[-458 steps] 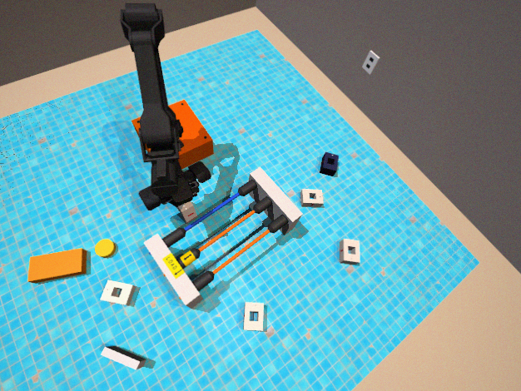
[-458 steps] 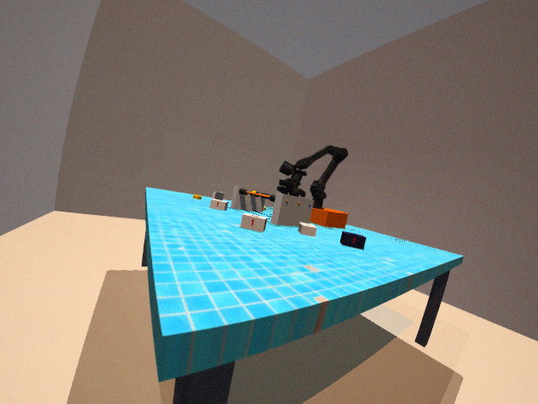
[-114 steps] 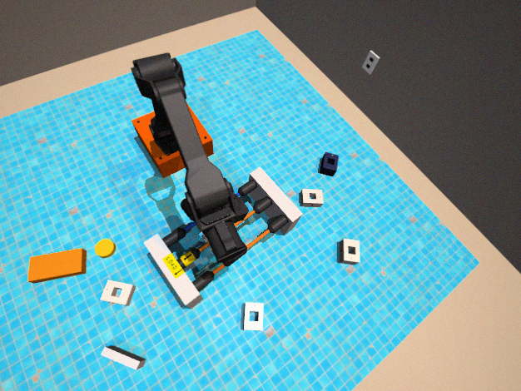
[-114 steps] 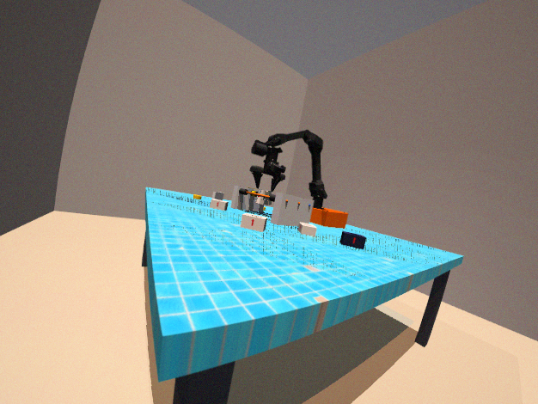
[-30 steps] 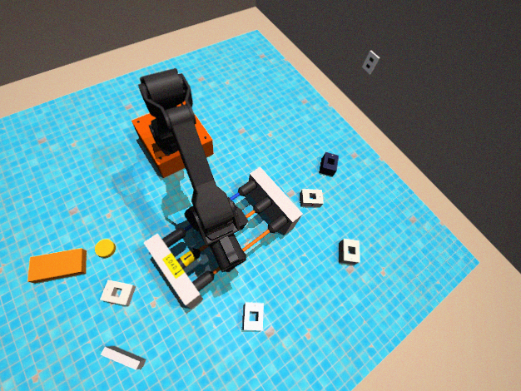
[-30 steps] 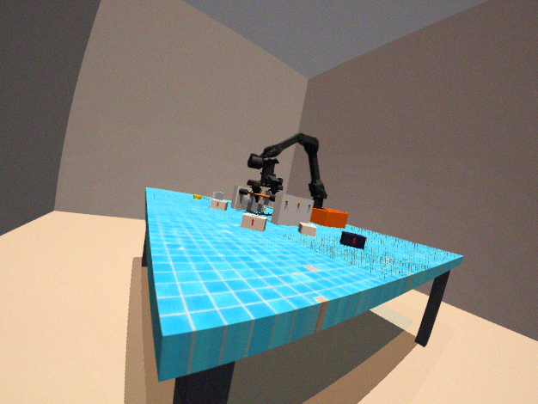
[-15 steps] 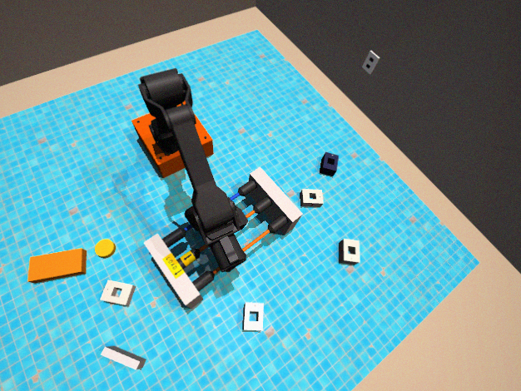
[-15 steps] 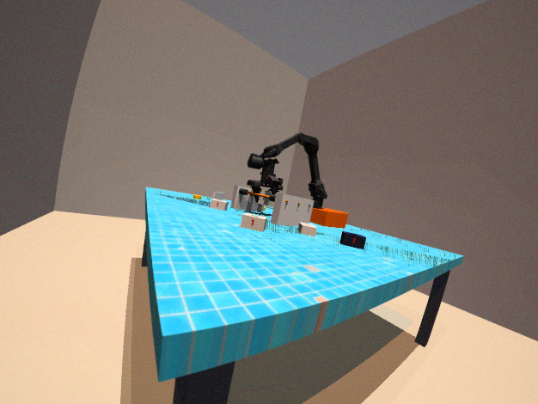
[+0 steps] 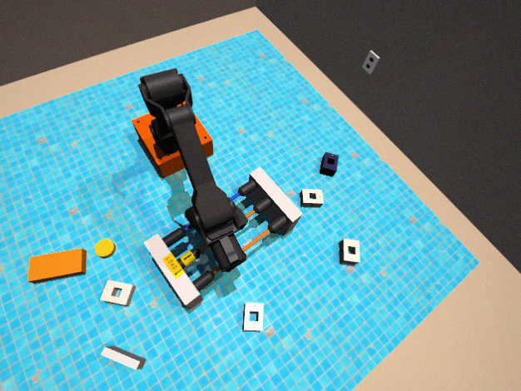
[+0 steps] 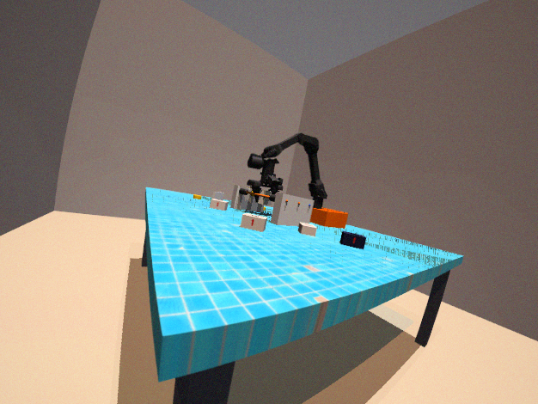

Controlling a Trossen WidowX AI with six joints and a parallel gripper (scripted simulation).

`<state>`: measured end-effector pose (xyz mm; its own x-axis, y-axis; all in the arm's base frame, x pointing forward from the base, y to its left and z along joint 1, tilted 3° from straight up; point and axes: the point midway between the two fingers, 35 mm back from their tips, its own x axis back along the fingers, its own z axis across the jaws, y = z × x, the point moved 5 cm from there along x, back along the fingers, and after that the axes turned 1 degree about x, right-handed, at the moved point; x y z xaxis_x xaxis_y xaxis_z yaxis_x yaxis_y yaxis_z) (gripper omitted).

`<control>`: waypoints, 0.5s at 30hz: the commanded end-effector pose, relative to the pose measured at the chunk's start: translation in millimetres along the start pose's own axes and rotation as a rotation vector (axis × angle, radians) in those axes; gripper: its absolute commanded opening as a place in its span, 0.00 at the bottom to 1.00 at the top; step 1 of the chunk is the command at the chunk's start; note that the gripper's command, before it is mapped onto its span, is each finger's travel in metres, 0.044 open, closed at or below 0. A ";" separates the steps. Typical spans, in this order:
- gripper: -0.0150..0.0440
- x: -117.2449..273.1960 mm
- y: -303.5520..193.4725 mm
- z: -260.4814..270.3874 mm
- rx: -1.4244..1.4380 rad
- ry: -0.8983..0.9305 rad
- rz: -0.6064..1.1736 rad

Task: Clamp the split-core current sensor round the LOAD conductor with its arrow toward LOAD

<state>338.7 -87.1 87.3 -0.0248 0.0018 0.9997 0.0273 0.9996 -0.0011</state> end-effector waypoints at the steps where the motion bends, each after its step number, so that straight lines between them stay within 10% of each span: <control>1: 0.25 0.8 0.0 0.2 0.000 -0.003 0.000; 15: 0.25 14.6 0.3 3.4 -0.003 -0.053 0.006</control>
<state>335.8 -87.2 98.4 -0.0654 0.0110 0.9978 0.0302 0.9995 -0.0090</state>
